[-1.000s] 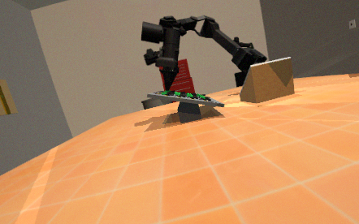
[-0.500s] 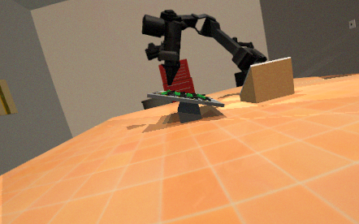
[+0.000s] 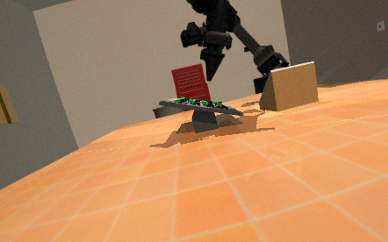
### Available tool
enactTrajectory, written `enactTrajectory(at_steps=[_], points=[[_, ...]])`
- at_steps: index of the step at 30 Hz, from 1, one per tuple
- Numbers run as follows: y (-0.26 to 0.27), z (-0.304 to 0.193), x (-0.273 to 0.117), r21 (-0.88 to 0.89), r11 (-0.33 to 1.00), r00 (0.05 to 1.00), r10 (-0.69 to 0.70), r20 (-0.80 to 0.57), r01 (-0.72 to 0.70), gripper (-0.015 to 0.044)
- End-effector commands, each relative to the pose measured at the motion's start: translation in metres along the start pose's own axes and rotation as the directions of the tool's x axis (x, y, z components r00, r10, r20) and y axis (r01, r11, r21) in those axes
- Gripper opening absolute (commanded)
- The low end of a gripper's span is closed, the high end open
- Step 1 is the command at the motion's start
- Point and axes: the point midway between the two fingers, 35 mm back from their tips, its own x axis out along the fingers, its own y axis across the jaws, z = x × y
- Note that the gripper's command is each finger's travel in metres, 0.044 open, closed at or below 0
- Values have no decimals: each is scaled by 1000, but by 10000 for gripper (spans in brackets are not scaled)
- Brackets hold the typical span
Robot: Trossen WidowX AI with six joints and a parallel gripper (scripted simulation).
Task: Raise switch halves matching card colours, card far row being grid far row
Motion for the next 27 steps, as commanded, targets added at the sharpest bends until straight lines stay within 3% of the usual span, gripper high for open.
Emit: enactTrajectory(at_steps=[1,4,8,27], points=[[0,0,0,39,999,1000,5,2,-5,0],[0,0,3,39,999,1000,5,0,-5,0],[0,1,35,39,999,1000,5,-23,-4,0],[0,1,59,40,999,1000,4,-22,-3,0]])
